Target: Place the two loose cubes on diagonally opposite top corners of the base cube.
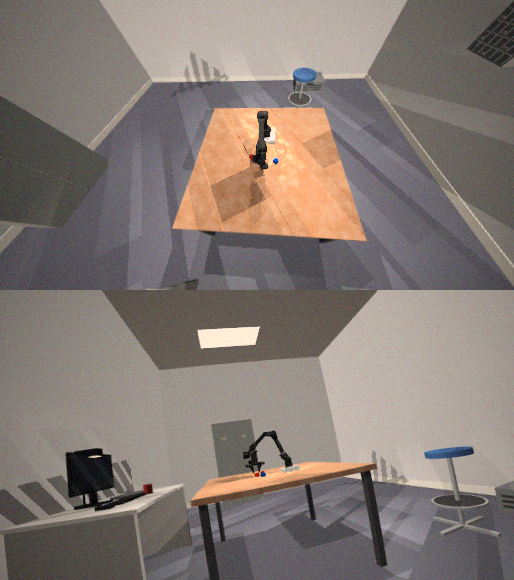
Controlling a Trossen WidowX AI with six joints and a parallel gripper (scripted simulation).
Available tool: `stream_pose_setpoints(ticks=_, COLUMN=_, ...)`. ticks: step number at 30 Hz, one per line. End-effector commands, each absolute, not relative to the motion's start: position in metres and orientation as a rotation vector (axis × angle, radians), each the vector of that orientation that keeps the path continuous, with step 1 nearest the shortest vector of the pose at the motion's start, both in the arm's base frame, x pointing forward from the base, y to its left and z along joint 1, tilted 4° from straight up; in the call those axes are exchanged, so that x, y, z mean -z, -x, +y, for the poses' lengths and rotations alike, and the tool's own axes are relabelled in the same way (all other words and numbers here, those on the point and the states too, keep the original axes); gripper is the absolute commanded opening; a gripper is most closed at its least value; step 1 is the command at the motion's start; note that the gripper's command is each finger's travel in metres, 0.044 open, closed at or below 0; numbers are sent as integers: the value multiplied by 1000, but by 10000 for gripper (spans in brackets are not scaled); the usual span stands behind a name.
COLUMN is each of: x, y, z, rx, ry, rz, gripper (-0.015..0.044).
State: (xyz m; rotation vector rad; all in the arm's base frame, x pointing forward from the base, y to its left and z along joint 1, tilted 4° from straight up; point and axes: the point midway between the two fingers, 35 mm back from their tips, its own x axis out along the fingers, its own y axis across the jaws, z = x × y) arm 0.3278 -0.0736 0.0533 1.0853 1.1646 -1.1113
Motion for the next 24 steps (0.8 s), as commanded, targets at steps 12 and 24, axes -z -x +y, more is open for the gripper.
stream_pose_setpoints(ticks=12, x=-36, y=-328, z=-74, rx=1108, ry=-1086, rz=1172, gripper=160)
stream_pose_setpoints(ticks=24, x=-52, y=-329, z=-73, rx=1108, ry=-1086, rz=1172, gripper=105)
